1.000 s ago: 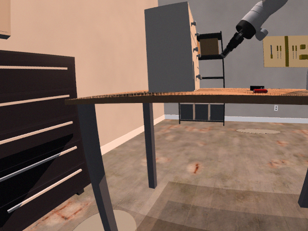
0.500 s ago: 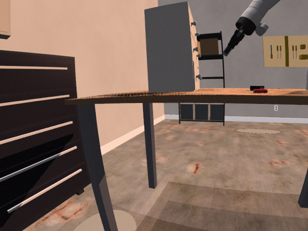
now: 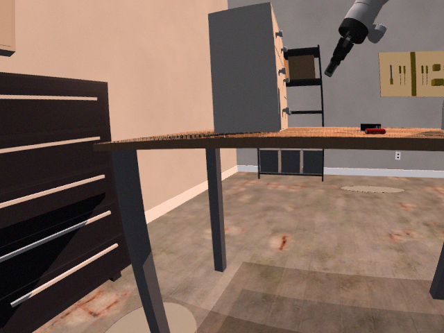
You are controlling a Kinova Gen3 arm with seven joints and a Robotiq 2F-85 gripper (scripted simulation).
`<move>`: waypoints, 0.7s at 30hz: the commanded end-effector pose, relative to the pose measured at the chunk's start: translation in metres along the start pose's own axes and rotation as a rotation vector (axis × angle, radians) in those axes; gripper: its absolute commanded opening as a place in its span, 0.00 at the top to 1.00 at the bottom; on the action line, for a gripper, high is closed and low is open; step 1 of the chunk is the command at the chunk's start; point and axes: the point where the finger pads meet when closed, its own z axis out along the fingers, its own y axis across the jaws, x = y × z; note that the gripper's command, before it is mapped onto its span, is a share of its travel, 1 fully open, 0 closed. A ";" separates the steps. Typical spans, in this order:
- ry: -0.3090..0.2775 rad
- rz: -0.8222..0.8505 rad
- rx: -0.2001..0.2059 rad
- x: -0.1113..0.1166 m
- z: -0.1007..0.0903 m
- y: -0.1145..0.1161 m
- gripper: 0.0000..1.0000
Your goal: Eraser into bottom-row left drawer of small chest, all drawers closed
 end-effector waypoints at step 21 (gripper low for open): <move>0.145 -0.008 0.000 -0.006 -0.026 0.001 1.00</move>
